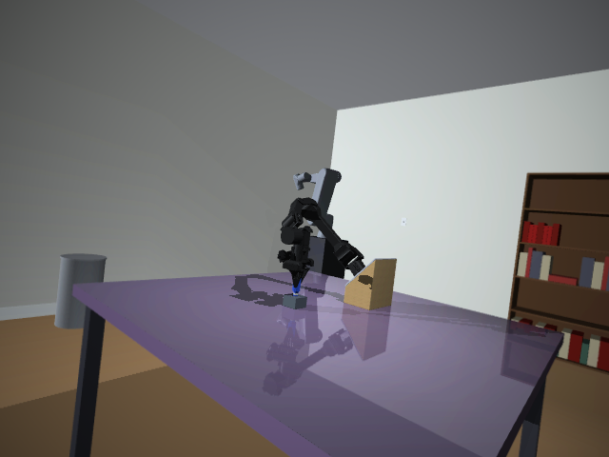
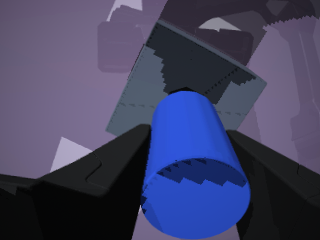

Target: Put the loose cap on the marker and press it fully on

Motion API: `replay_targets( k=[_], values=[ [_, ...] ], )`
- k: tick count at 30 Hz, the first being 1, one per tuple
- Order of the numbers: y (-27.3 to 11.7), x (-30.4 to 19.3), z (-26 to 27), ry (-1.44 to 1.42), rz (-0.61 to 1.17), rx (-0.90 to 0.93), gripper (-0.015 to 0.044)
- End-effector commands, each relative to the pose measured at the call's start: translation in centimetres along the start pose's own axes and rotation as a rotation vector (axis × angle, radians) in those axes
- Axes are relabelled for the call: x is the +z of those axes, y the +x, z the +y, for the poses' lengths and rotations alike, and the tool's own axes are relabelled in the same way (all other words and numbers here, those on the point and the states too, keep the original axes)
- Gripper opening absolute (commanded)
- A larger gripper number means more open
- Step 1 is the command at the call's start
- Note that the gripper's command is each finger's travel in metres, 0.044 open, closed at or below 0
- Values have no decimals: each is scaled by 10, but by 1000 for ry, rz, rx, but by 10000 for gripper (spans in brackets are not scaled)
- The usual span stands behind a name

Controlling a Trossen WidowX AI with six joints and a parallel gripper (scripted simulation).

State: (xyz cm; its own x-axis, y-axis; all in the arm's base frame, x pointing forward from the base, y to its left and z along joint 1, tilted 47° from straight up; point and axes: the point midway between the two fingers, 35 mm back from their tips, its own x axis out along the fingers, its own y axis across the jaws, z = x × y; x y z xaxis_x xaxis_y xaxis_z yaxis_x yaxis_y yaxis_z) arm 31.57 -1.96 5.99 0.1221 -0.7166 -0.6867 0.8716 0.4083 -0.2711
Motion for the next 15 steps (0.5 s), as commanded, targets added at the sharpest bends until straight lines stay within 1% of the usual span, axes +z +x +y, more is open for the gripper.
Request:
replay_targets(
  k=[1, 7, 15],
  values=[
    [2, -1, 0, -6, -4, -1, 0],
    [2, -1, -1, -6, -4, -1, 0],
    [2, -1, 0, -3, 0, 0, 210]
  ],
)
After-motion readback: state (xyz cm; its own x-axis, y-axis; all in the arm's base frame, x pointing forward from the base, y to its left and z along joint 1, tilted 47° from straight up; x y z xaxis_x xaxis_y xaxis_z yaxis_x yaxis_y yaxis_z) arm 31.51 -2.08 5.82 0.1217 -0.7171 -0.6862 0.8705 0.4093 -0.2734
